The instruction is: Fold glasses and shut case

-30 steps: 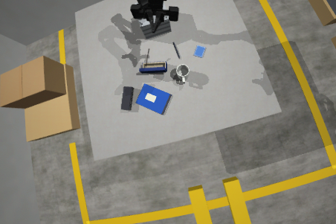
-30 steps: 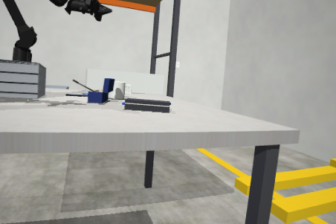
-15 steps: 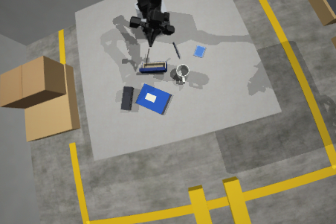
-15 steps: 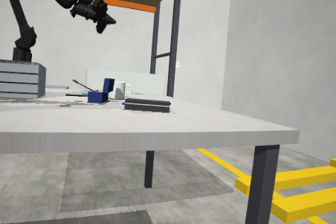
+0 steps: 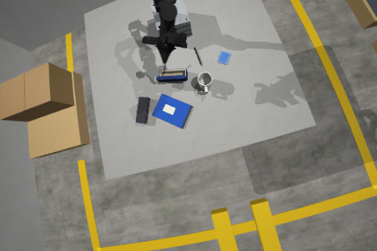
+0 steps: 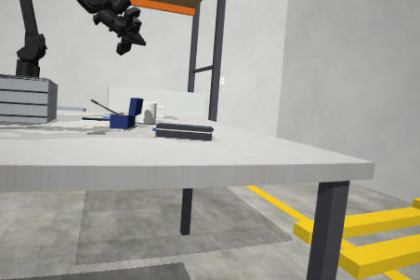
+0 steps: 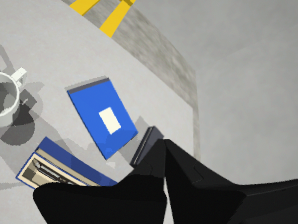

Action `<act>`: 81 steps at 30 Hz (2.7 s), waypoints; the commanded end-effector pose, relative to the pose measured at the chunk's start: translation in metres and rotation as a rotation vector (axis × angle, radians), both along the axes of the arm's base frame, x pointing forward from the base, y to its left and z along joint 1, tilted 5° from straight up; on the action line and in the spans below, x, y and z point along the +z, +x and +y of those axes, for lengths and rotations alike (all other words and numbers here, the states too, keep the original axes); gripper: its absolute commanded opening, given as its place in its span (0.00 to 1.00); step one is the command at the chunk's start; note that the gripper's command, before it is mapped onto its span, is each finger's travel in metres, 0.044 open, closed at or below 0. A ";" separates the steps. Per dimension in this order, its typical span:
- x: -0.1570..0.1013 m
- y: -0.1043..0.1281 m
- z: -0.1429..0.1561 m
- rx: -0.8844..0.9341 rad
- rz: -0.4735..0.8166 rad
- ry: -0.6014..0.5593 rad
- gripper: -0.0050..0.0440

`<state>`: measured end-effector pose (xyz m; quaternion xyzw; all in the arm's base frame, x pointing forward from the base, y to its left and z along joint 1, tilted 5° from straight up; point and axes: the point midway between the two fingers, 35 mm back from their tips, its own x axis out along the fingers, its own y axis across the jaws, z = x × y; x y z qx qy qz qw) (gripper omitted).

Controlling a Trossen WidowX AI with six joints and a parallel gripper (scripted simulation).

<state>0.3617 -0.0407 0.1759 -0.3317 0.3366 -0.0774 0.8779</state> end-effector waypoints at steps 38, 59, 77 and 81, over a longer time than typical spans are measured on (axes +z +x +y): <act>-0.172 -0.088 -0.082 0.698 0.944 0.019 0.10; -0.235 -0.103 -0.081 0.804 0.978 0.084 0.10; -0.234 -0.098 -0.066 0.804 0.978 0.084 0.10; -0.233 -0.098 -0.065 0.804 0.978 0.084 0.10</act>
